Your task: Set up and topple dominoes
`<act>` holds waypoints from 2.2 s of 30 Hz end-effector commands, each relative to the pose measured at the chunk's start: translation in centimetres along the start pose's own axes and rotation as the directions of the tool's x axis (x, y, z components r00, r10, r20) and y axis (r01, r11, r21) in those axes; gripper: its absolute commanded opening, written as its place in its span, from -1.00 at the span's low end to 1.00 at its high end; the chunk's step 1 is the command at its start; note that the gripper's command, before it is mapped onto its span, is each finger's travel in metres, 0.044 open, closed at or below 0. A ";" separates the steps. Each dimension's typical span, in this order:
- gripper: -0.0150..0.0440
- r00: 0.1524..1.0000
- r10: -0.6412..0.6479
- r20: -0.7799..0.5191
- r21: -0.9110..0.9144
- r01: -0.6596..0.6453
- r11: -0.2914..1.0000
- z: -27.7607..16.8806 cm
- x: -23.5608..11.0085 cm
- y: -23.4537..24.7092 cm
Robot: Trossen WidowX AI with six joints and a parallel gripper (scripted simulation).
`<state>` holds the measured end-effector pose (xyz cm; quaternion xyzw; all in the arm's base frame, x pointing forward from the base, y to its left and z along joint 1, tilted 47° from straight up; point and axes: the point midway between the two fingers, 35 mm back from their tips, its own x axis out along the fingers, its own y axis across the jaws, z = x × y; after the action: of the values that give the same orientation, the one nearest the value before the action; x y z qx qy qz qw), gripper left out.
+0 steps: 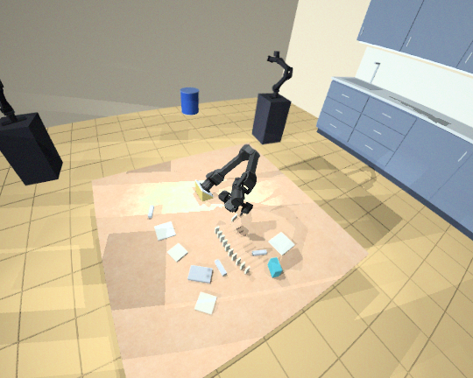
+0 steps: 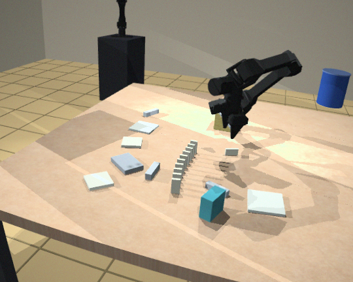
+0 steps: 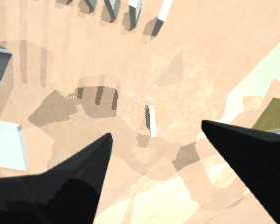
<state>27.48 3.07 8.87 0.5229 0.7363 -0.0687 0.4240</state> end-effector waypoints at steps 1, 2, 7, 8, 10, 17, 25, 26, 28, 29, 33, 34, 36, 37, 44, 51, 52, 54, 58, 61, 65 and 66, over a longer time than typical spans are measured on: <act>1.00 1.000 0.005 -0.007 0.054 -0.005 0.999 -0.5 0.5 -0.1; 1.00 1.000 0.005 -0.007 0.054 -0.005 0.999 -0.5 0.5 -0.1; 1.00 1.000 0.005 -0.006 0.054 -0.004 0.999 -0.5 1.0 -0.6; 1.00 1.000 0.004 -0.005 0.054 -0.004 0.999 -0.4 1.7 -0.6; 1.00 1.000 0.004 -0.004 0.054 -0.004 0.999 -0.4 3.4 -0.5; 1.00 1.000 0.006 -0.008 0.053 -0.006 0.999 -0.7 7.0 -0.5; 1.00 1.000 0.006 -0.008 0.053 -0.006 0.999 -0.7 7.8 -0.4; 1.00 1.000 0.006 -0.008 0.053 -0.006 0.999 -0.7 7.9 -0.4; 1.00 1.000 0.007 -0.009 0.053 -0.006 0.999 -0.7 8.3 -0.4; 1.00 1.000 0.007 -0.009 0.053 -0.006 0.999 -0.7 8.4 -0.4; 1.00 1.000 0.007 -0.009 0.053 -0.006 0.999 -0.7 8.5 -0.4; 1.00 1.000 0.007 -0.009 0.053 -0.006 0.999 -0.7 8.5 -0.4; 1.00 1.000 0.007 -0.009 0.053 -0.006 0.999 -0.7 8.5 -0.4; 0.91 1.000 0.007 -0.009 0.053 -0.006 0.999 -0.7 8.5 -0.4; 0.29 1.000 0.007 -0.009 0.053 -0.006 0.999 -0.7 8.5 -0.4; -0.33 1.000 0.007 -0.009 0.053 -0.006 0.999 -0.7 8.5 -0.4; -0.42 1.000 0.007 -0.009 0.053 -0.006 0.999 -0.7 8.5 -0.4; -0.42 1.000 0.007 -0.009 0.053 -0.006 0.999 -0.7 8.5 -0.4; -0.42 1.000 0.007 -0.009 0.053 -0.006 0.999 -0.7 8.5 -0.4; -0.42 1.000 0.006 -0.008 0.053 -0.006 0.999 -0.7 7.7 -0.5; -0.42 1.000 0.005 -0.007 0.054 -0.005 0.999 -0.4 2.9 -0.7; -0.42 1.000 0.005 -0.007 0.054 -0.005 0.999 -0.3 1.6 -0.8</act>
<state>25.94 6.79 5.37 0.5351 0.7387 -0.0868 0.4006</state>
